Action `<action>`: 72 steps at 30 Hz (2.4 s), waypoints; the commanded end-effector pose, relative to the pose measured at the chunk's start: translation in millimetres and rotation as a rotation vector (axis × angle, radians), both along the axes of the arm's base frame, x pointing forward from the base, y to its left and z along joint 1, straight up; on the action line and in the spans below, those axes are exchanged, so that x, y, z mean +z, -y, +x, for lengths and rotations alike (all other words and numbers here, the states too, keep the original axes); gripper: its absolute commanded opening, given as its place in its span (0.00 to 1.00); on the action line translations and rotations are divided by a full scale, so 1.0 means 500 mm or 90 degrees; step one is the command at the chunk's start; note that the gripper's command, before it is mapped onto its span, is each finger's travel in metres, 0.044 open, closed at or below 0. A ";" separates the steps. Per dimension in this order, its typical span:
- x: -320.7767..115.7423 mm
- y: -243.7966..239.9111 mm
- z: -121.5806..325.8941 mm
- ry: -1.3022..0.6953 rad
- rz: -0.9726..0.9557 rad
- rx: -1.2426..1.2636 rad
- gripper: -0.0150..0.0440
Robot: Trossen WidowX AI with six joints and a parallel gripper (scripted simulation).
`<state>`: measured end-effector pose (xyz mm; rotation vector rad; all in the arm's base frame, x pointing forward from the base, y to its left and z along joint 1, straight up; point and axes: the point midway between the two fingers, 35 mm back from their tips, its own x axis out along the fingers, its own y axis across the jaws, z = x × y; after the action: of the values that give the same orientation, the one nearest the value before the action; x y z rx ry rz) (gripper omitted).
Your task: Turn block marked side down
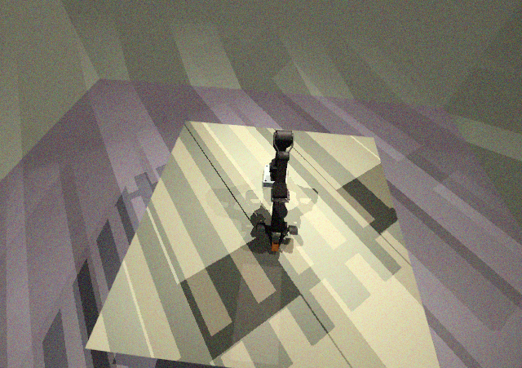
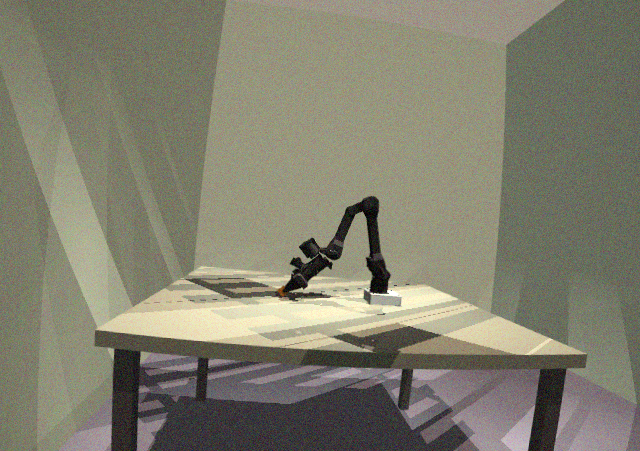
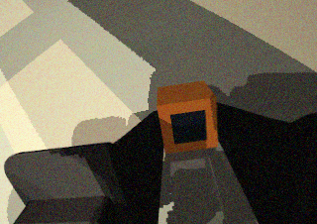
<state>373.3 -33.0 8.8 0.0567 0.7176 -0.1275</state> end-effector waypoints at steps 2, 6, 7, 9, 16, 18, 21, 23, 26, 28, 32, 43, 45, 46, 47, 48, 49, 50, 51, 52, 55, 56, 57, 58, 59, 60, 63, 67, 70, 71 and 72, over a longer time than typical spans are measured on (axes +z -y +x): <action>-0.017 -0.001 -0.015 0.036 -0.011 0.001 0.25; -0.017 -0.001 -0.023 0.073 -0.016 0.000 0.25; -0.016 -0.001 -0.025 0.083 -0.017 0.000 0.25; -0.014 -0.002 -0.030 0.101 -0.019 0.000 0.25; -0.008 -0.002 -0.040 0.136 -0.024 -0.001 0.25; -0.003 -0.002 -0.041 0.147 -0.025 -0.001 0.25; -0.002 -0.002 -0.041 0.148 -0.025 -0.001 0.25; -0.002 -0.002 -0.041 0.148 -0.025 -0.001 0.25; -0.002 -0.002 -0.041 0.148 -0.025 -0.001 0.25; -0.002 -0.002 -0.041 0.148 -0.025 -0.001 0.25; -0.002 -0.002 -0.041 0.148 -0.025 -0.001 0.25; -0.002 -0.002 -0.041 0.148 -0.025 -0.001 0.74; -0.002 -0.002 -0.041 0.148 -0.025 -0.001 0.83; -0.002 -0.002 -0.041 0.148 -0.025 -0.001 0.88; -0.002 -0.002 -0.041 0.148 -0.025 -0.001 0.92; -0.002 -0.002 -0.041 0.148 -0.025 -0.001 0.97; -0.002 -0.002 -0.041 0.148 -0.025 -0.001 1.00; -0.002 -0.002 -0.041 0.148 -0.025 -0.001 1.00; -0.002 -0.002 -0.041 0.148 -0.025 -0.001 1.00; -0.002 -0.002 -0.041 0.148 -0.025 -0.001 1.00; -0.002 -0.002 -0.041 0.148 -0.025 -0.001 1.00; -0.002 -0.002 -0.041 0.148 -0.025 -0.001 1.00; -0.002 -0.002 -0.041 0.148 -0.025 -0.001 1.00; -0.002 -0.002 -0.041 0.148 -0.025 -0.001 1.00; -0.002 -0.002 -0.041 0.148 -0.025 -0.001 1.00; -0.002 -0.002 -0.041 0.148 -0.025 -0.001 1.00; -0.002 -0.002 -0.041 0.148 -0.025 -0.001 1.00; -0.002 -0.002 -0.041 0.148 -0.025 -0.001 1.00; -0.002 -0.002 -0.041 0.148 -0.025 -0.001 1.00; -0.002 -0.002 -0.041 0.148 -0.025 -0.001 1.00; -0.002 -0.002 -0.041 0.148 -0.025 -0.001 1.00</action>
<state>353.5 -31.3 8.1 0.0411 0.4810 -0.1313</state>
